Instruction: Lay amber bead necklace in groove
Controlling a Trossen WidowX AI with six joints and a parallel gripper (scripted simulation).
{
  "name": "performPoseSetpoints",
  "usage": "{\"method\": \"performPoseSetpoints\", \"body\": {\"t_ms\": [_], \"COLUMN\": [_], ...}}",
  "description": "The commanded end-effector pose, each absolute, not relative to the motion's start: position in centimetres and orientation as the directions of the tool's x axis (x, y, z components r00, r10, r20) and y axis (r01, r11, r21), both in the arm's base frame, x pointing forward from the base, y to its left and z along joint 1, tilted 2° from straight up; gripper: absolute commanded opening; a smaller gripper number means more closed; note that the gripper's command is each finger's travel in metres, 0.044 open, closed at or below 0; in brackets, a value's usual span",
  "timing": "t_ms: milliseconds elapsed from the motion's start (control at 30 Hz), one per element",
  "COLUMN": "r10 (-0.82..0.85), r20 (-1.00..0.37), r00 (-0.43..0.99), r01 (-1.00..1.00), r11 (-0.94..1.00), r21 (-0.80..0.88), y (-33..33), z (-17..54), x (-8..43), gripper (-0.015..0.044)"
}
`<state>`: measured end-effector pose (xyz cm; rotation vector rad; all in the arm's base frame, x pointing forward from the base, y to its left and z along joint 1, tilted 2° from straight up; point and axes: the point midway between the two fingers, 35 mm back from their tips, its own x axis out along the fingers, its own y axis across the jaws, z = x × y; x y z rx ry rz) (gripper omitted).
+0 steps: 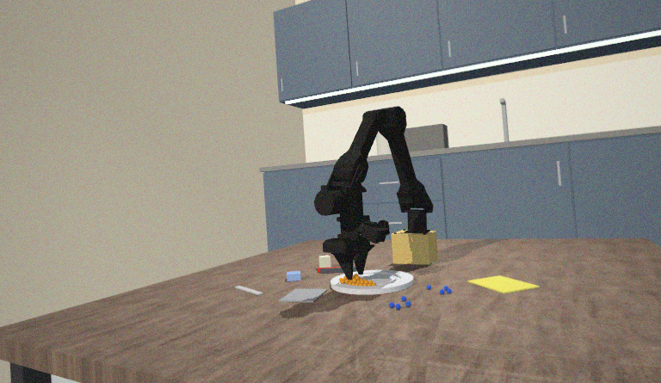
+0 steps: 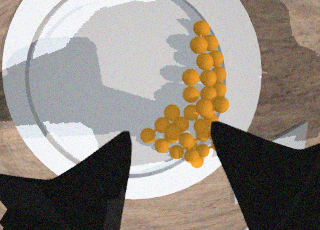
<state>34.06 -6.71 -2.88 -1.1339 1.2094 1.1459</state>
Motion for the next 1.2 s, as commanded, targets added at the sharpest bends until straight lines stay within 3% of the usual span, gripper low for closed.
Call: {"method": "performPoseSetpoints", "body": {"t_ms": [0, 133, 1067, 1167], "r10": [0.03, 0.031, 0.035, 0.035], "r20": [-0.999, -0.999, -0.999, -0.999], "r00": [0.025, 0.019, 0.016, 0.016], "r01": [-0.996, -0.996, -0.996, -0.972], "r11": [0.085, 0.085, 0.088, 0.234], "r21": [-0.022, -0.017, -0.013, -0.007], "y": [-6.7, -6.7, -6.7, -6.8], "z": [-2.9, -2.7, -1.8, -1.6], "x": [34.1, 34.0, 34.0, 33.9], "gripper": [0.0341, 0.044, 0.044, 0.0361]}}
